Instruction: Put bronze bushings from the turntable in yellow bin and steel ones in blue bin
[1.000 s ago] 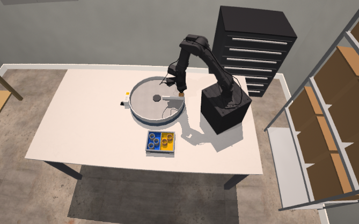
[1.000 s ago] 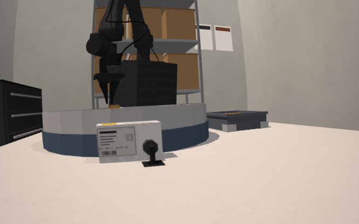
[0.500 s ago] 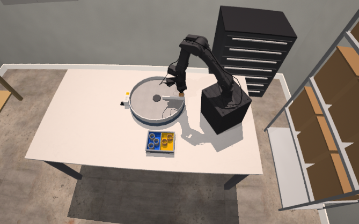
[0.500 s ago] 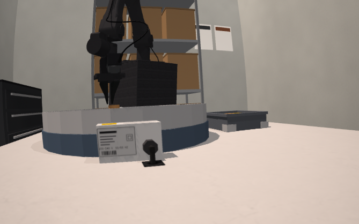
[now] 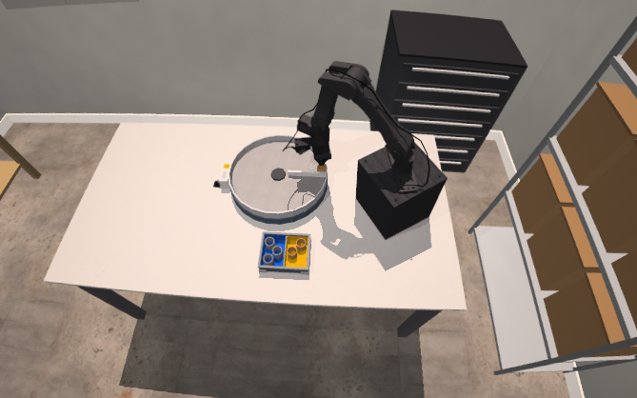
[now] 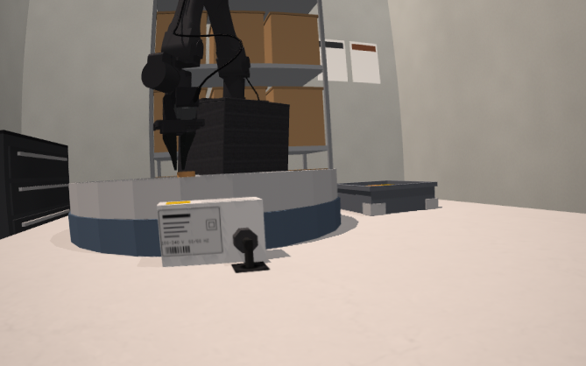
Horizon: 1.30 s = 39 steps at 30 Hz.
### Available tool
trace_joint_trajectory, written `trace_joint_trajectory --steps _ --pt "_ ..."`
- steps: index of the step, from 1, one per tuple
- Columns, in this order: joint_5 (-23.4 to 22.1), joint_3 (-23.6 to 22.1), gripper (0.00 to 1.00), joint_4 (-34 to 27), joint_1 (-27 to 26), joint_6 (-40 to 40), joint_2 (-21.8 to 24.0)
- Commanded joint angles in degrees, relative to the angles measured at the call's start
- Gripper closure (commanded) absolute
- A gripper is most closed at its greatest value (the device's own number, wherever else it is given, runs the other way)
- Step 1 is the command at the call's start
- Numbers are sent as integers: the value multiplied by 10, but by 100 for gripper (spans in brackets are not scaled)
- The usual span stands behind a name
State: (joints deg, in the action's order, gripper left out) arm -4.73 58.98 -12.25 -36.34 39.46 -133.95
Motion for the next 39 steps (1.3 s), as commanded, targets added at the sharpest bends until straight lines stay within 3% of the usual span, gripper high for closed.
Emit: trace_joint_trajectory --steps 1,21,39 --pt "-5 13 86 -2 1 -4 6" --pt "-5 13 86 -2 1 -4 5" --pt "-5 24 86 36 6 -6 -43"
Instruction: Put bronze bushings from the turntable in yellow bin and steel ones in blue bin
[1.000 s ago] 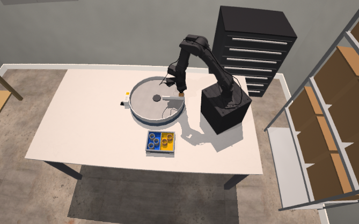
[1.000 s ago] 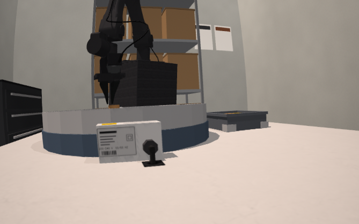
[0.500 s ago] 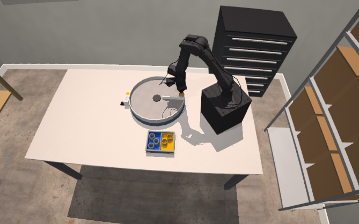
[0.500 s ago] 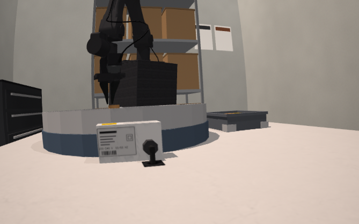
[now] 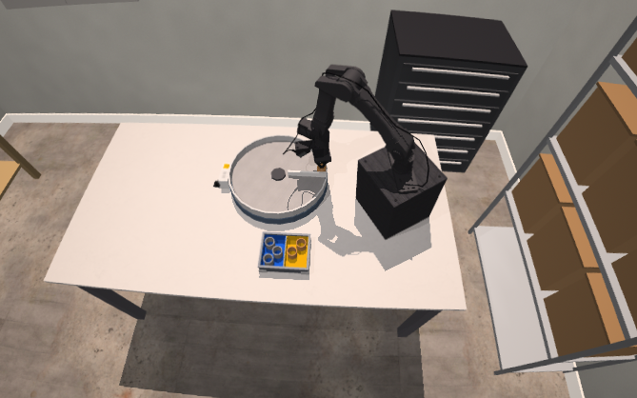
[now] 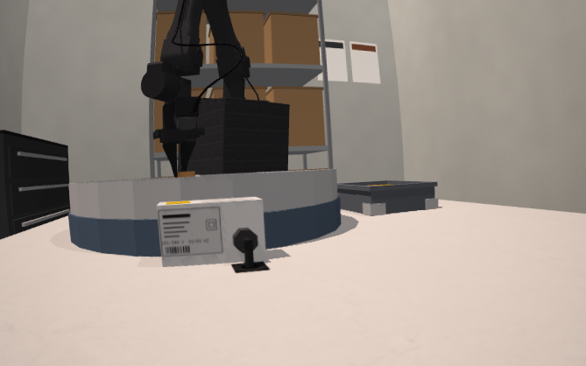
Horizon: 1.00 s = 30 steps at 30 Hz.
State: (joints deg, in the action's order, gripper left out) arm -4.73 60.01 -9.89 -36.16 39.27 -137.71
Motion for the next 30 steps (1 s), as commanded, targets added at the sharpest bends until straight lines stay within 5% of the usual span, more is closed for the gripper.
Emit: trace_joint_trajectory --steps 1,30 --pt "-4 13 86 12 3 -4 -6" --pt "-4 11 86 4 2 -4 4"
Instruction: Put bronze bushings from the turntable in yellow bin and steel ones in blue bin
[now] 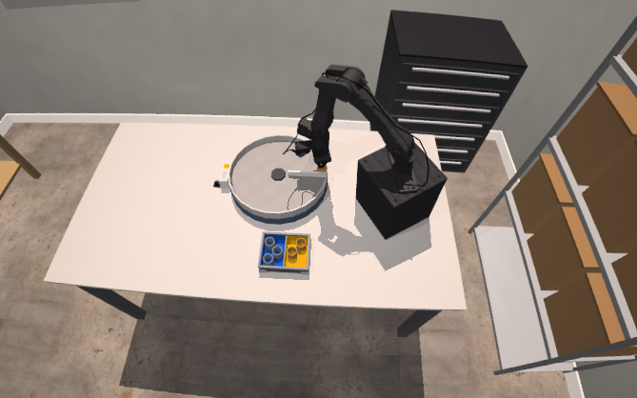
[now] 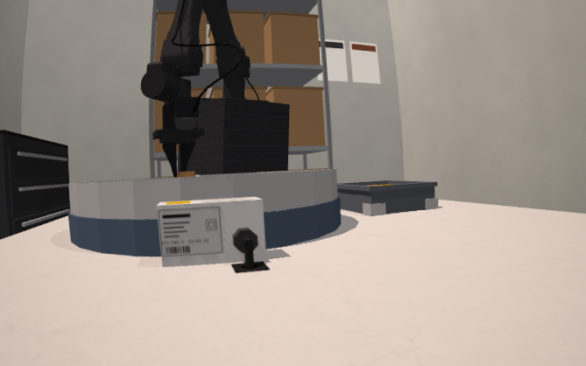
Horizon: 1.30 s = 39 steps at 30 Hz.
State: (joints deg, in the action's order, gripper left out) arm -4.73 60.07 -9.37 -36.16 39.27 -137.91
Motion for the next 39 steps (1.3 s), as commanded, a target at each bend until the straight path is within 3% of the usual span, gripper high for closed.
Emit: trace_joint_trajectory --steps 1,7,8,39 --pt "-4 10 86 -1 2 -4 6" --pt "-4 10 86 -1 2 -4 6" --pt "-4 10 100 -1 2 -4 6" --pt "-6 1 100 -7 2 -3 5"
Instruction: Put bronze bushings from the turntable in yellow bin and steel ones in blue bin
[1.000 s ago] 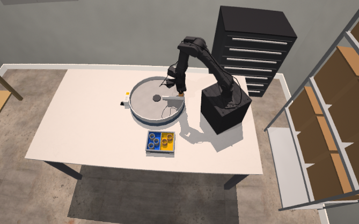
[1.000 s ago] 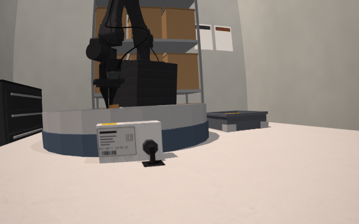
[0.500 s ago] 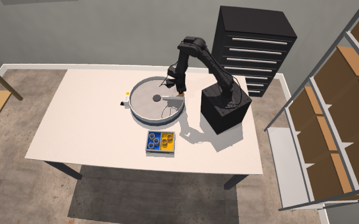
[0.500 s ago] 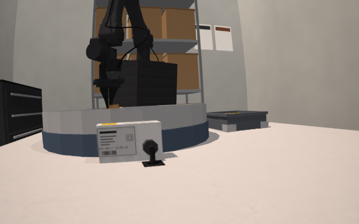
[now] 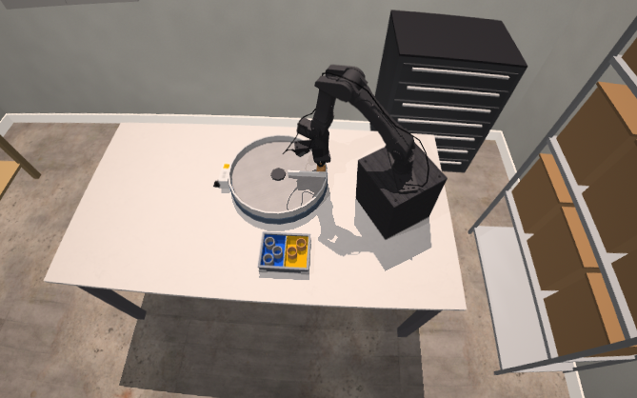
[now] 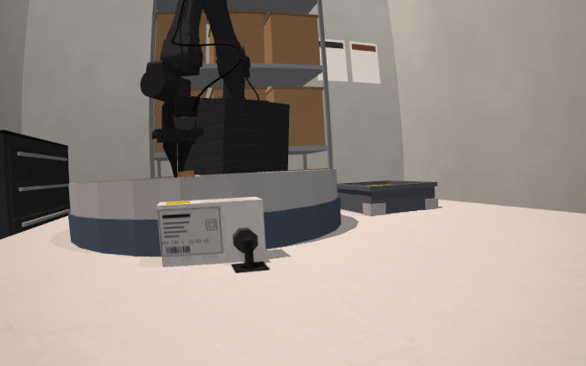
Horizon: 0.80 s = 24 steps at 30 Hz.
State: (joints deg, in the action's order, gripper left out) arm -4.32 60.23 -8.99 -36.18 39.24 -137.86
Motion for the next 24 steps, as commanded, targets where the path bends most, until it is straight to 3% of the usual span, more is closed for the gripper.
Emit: trace_joint_trajectory --steps 1,14,24 --pt "-10 -1 100 -11 3 -3 5" --pt "-10 -1 100 -11 3 -3 5" --pt "-10 -18 100 -31 -6 4 41"
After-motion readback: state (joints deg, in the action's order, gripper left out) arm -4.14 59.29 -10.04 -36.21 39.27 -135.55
